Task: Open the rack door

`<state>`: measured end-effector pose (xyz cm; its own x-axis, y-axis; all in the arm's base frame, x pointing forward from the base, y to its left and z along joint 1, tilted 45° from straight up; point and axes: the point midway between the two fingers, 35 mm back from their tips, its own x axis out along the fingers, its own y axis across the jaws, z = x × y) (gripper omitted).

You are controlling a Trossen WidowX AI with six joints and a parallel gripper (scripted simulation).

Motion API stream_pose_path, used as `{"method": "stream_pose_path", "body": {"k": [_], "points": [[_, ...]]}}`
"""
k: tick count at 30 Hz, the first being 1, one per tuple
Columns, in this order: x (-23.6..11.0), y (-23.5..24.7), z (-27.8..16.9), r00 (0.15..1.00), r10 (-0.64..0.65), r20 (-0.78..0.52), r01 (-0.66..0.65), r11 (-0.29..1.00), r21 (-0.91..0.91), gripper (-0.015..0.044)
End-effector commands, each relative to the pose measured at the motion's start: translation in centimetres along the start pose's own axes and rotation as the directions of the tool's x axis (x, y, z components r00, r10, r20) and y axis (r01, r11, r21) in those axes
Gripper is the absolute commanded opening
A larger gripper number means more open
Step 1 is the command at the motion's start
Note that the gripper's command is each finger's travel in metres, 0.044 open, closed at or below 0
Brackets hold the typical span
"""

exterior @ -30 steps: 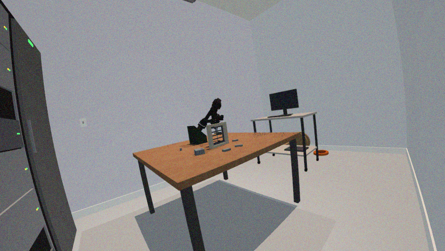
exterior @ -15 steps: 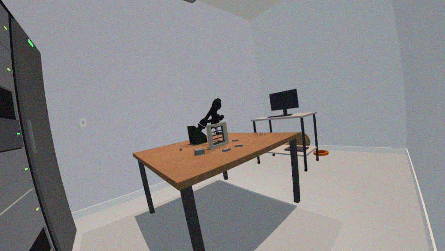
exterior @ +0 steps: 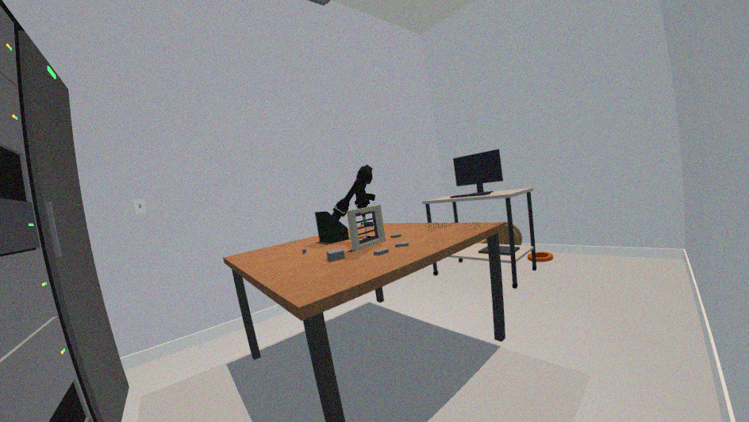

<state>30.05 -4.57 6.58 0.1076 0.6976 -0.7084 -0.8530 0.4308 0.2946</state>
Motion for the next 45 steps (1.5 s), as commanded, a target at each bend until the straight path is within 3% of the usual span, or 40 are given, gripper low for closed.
{"method": "stream_pose_path", "body": {"k": [1, 8, 16, 19, 27, 37, 40, 45], "points": [[0.07, 0.0, 0.02, 1.0, 0.001, 0.0, -0.001, 0.986, -0.169, 0.0011], [0.07, 0.0, 0.02, 1.0, 0.001, 0.0, -0.001, 0.871, -0.492, 0.0011], [0.08, 0.0, 0.02, 1.0, 0.001, 0.0, -0.001, 0.615, -0.789, 0.0011], [0.08, 0.0, 0.02, 1.0, 0.001, 0.0, -0.001, 0.556, -0.831, 0.0011], [0.08, 0.0, 0.02, 1.0, 0.001, 0.0, -0.001, 0.556, -0.831, 0.0011], [0.08, 0.0, 0.02, 1.0, 0.001, 0.0, -0.001, 0.556, -0.831, 0.0273], [0.08, 0.0, 0.02, 1.0, 0.001, 0.0, -0.001, 0.583, -0.813, 0.0282], [0.08, 0.0, 0.02, 1.0, 0.001, 0.0, -0.001, 0.758, -0.652, 0.0282]]}}
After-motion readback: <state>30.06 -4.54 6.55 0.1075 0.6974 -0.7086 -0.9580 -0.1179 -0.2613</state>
